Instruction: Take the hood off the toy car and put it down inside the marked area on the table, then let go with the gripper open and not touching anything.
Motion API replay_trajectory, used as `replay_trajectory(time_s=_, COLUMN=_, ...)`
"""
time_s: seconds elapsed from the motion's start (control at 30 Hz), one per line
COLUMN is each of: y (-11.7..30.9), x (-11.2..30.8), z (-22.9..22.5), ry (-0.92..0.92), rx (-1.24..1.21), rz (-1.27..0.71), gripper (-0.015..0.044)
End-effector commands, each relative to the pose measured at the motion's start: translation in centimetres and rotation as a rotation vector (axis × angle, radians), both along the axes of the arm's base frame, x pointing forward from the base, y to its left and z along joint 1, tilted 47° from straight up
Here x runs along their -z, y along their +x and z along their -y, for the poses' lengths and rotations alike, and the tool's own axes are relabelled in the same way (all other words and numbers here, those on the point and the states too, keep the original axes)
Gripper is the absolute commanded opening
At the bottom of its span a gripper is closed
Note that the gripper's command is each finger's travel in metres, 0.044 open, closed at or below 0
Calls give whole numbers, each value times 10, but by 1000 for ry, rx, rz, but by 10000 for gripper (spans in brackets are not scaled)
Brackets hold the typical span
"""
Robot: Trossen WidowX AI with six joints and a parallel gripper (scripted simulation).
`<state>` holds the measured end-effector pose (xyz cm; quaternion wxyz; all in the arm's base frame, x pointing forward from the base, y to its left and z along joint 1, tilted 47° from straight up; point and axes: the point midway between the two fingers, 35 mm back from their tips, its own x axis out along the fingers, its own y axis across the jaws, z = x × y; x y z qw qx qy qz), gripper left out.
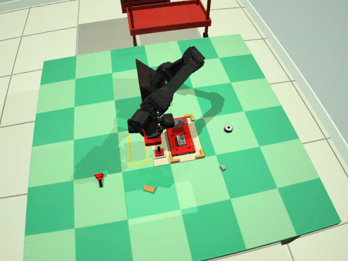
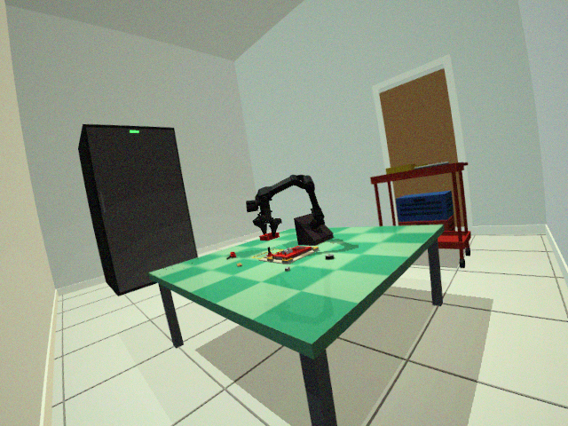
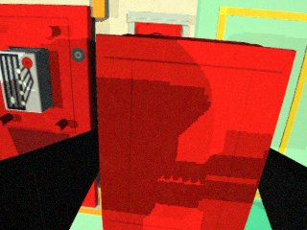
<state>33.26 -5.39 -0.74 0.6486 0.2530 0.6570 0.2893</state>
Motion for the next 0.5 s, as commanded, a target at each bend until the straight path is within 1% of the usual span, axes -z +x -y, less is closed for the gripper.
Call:
replay_trajectory(time_s=0.0, y=-5, x=19, z=19, ry=-2, rx=-5, rz=2, gripper=0)
replay_trajectory(time_s=0.27, y=-18, x=49, z=46, ry=6, rx=-9, rz=3, gripper=0)
replay_trajectory(time_s=0.47, y=-20, x=54, z=50, ry=8, rx=-10, rz=4, gripper=0)
